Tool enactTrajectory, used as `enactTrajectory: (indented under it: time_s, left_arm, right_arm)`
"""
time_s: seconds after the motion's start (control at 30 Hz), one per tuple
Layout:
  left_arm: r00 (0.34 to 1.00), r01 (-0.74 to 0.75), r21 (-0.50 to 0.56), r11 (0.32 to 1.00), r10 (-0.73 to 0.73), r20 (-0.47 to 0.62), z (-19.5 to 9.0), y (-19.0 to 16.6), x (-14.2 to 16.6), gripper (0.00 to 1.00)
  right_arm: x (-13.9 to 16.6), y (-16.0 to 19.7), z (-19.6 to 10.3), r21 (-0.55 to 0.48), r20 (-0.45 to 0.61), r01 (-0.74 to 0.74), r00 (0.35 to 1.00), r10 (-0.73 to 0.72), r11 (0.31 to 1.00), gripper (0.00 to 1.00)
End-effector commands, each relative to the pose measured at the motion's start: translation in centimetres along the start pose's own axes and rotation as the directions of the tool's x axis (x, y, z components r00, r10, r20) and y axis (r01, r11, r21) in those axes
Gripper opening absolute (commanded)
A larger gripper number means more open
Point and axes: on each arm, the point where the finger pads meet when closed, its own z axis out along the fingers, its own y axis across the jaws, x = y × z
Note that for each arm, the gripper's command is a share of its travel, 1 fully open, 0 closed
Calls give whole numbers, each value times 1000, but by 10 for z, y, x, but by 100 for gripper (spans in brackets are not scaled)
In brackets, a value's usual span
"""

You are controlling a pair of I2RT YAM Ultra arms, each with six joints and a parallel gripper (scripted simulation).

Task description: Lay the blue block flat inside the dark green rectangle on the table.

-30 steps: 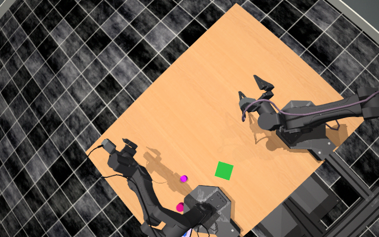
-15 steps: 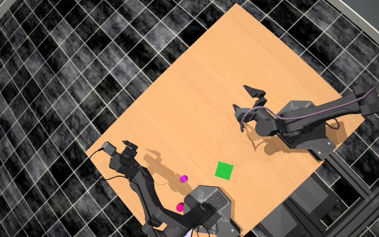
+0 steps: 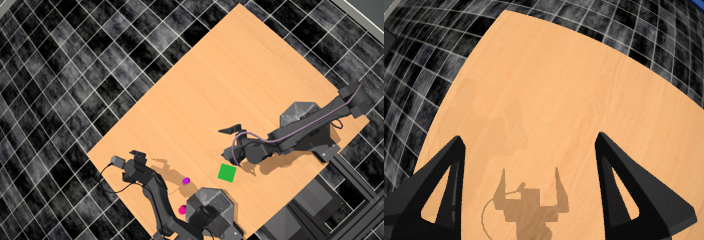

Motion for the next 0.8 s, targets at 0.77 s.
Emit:
enactTrajectory:
  time_s: [0.77]
  left_arm:
    - [856,458,-591,664,-509,91,-99,108,111,100]
  right_arm:
    - [-89,230,-52,-728,32,1,999,32,685,100]
